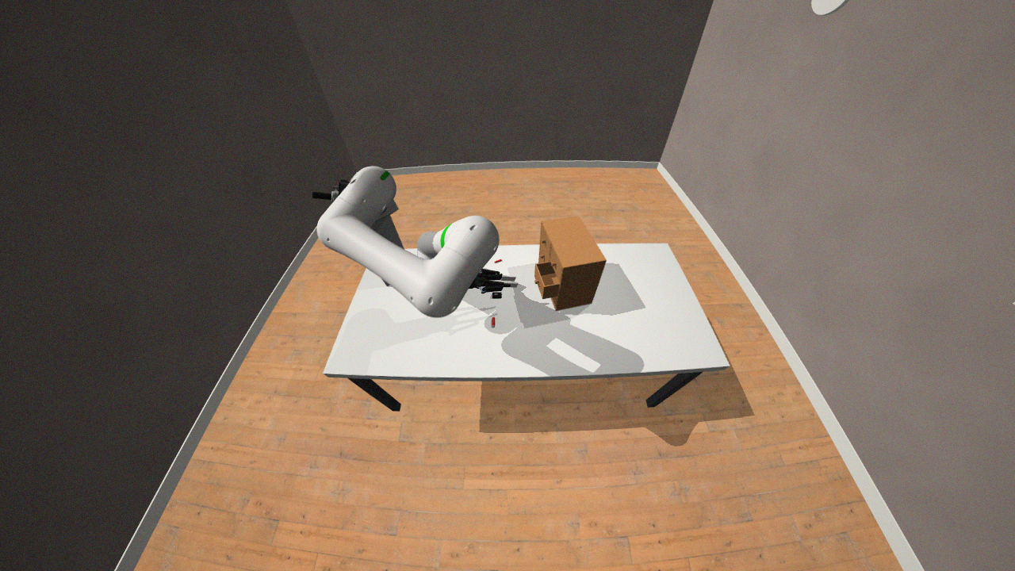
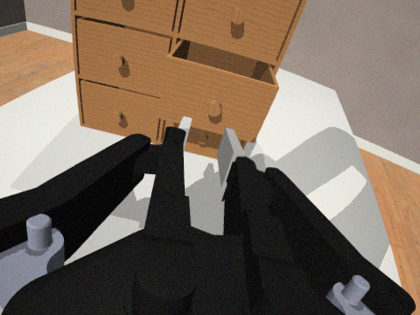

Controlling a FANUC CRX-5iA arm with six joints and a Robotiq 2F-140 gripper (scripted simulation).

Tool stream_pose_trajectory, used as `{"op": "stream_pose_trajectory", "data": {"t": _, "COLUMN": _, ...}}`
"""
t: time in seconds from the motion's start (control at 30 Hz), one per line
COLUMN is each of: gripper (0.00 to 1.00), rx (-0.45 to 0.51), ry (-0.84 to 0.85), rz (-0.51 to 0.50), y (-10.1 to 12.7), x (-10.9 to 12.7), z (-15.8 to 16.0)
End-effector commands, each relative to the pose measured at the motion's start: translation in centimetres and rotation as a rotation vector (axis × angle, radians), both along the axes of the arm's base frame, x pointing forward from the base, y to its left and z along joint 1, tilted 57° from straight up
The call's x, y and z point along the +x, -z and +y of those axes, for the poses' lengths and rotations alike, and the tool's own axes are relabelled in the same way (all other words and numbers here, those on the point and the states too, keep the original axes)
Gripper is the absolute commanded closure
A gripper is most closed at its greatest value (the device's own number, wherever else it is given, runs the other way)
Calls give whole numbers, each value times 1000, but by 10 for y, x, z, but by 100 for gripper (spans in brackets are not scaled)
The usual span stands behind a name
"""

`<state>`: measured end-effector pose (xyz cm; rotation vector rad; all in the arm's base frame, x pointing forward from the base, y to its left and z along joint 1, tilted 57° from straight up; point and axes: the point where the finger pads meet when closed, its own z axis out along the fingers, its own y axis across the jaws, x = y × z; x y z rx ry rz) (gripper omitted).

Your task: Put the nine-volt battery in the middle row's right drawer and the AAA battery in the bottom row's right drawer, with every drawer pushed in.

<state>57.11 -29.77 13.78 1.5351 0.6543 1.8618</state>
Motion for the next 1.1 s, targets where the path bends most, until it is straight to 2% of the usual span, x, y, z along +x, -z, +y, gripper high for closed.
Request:
{"op": "stream_pose_trajectory", "data": {"t": 0.0, "gripper": 80, "rx": 35, "ry": -40, "rz": 43, "y": 8, "x": 9, "z": 15}}
{"op": "stream_pose_trajectory", "data": {"t": 0.1, "gripper": 80, "rx": 55, "ry": -63, "rz": 70, "y": 12, "x": 13, "z": 23}}
{"op": "stream_pose_trajectory", "data": {"t": 0.23, "gripper": 80, "rx": 163, "ry": -183, "rz": 243, "y": 43, "x": 33, "z": 77}}
{"op": "stream_pose_trajectory", "data": {"t": 0.27, "gripper": 80, "rx": 163, "ry": -183, "rz": 243, "y": 43, "x": 33, "z": 77}}
{"op": "stream_pose_trajectory", "data": {"t": 0.3, "gripper": 80, "rx": 195, "ry": -215, "rz": 305, "y": 53, "x": 36, "z": 94}}
{"op": "stream_pose_trajectory", "data": {"t": 0.33, "gripper": 80, "rx": 195, "ry": -215, "rz": 305, "y": 53, "x": 36, "z": 94}}
{"op": "stream_pose_trajectory", "data": {"t": 0.37, "gripper": 80, "rx": 226, "ry": -244, "rz": 374, "y": 65, "x": 38, "z": 113}}
{"op": "stream_pose_trajectory", "data": {"t": 0.4, "gripper": 80, "rx": 226, "ry": -244, "rz": 374, "y": 65, "x": 38, "z": 113}}
{"op": "stream_pose_trajectory", "data": {"t": 0.43, "gripper": 80, "rx": 256, "ry": -269, "rz": 449, "y": 78, "x": 37, "z": 131}}
{"op": "stream_pose_trajectory", "data": {"t": 0.47, "gripper": 80, "rx": 256, "ry": -269, "rz": 449, "y": 78, "x": 37, "z": 131}}
{"op": "stream_pose_trajectory", "data": {"t": 0.5, "gripper": 80, "rx": 284, "ry": -288, "rz": 531, "y": 91, "x": 35, "z": 148}}
{"op": "stream_pose_trajectory", "data": {"t": 0.53, "gripper": 80, "rx": 284, "ry": -288, "rz": 531, "y": 91, "x": 35, "z": 148}}
{"op": "stream_pose_trajectory", "data": {"t": 0.57, "gripper": 80, "rx": 308, "ry": -299, "rz": 617, "y": 105, "x": 30, "z": 165}}
{"op": "stream_pose_trajectory", "data": {"t": 0.67, "gripper": 80, "rx": 308, "ry": -299, "rz": 617, "y": 105, "x": 30, "z": 165}}
{"op": "stream_pose_trajectory", "data": {"t": 0.73, "gripper": 80, "rx": 343, "ry": -288, "rz": 795, "y": 132, "x": 13, "z": 191}}
{"op": "stream_pose_trajectory", "data": {"t": 0.77, "gripper": 80, "rx": 343, "ry": -288, "rz": 795, "y": 132, "x": 13, "z": 191}}
{"op": "stream_pose_trajectory", "data": {"t": 0.8, "gripper": 80, "rx": 353, "ry": -265, "rz": 883, "y": 145, "x": 2, "z": 200}}
{"op": "stream_pose_trajectory", "data": {"t": 0.83, "gripper": 80, "rx": 353, "ry": -265, "rz": 883, "y": 145, "x": 2, "z": 200}}
{"op": "stream_pose_trajectory", "data": {"t": 0.87, "gripper": 80, "rx": 357, "ry": -229, "rz": 966, "y": 156, "x": -11, "z": 204}}
{"op": "stream_pose_trajectory", "data": {"t": 0.9, "gripper": 80, "rx": 357, "ry": -229, "rz": 966, "y": 156, "x": -11, "z": 204}}
{"op": "stream_pose_trajectory", "data": {"t": 0.93, "gripper": 80, "rx": 356, "ry": -180, "rz": 1042, "y": 165, "x": -24, "z": 205}}
{"op": "stream_pose_trajectory", "data": {"t": 0.97, "gripper": 80, "rx": 348, "ry": -137, "rz": 1072, "y": 171, "x": -38, "z": 202}}
{"op": "stream_pose_trajectory", "data": {"t": 1.0, "gripper": 80, "rx": 349, "ry": -120, "rz": 1108, "y": 171, "x": -38, "z": 202}}
{"op": "stream_pose_trajectory", "data": {"t": 1.07, "gripper": 80, "rx": 329, "ry": -21, "rz": 1145, "y": 175, "x": -63, "z": 186}}
